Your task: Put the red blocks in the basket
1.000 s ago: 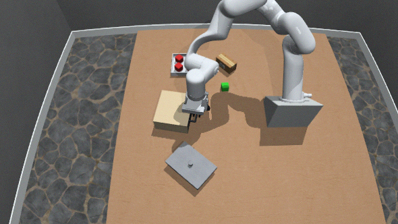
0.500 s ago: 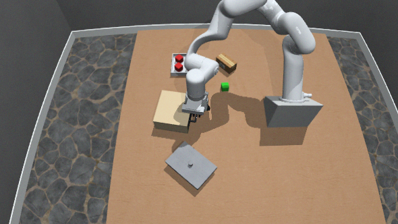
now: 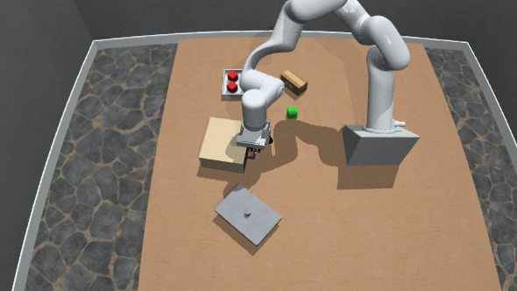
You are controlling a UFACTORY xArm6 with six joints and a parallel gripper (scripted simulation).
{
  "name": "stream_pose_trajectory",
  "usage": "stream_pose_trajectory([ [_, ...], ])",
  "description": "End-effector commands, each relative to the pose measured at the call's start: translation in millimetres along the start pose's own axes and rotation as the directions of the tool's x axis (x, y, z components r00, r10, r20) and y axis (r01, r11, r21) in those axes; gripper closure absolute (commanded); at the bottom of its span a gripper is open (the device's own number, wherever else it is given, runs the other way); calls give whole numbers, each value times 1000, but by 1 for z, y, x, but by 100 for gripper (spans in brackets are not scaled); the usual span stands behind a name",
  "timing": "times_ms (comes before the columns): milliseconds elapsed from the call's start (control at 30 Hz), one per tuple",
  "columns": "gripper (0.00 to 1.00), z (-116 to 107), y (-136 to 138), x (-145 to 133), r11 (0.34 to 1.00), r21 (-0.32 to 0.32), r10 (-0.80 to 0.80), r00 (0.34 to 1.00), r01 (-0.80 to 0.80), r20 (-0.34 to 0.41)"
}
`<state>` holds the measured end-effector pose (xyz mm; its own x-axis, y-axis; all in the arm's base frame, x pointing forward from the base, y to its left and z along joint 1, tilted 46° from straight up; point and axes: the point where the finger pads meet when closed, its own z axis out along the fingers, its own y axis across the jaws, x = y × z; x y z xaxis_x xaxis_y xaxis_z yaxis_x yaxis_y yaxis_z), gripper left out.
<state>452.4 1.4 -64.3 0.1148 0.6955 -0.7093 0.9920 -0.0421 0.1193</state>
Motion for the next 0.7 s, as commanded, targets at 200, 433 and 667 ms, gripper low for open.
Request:
stream_pose_trajectory([
  [200, 76, -9, 1, 0, 1000, -3, 1, 1000, -1, -2],
  [433, 76, -22, 1, 0, 1000, -3, 1, 1000, -1, -2],
  [667, 76, -44, 1, 0, 1000, -3, 1, 1000, -1, -2],
])
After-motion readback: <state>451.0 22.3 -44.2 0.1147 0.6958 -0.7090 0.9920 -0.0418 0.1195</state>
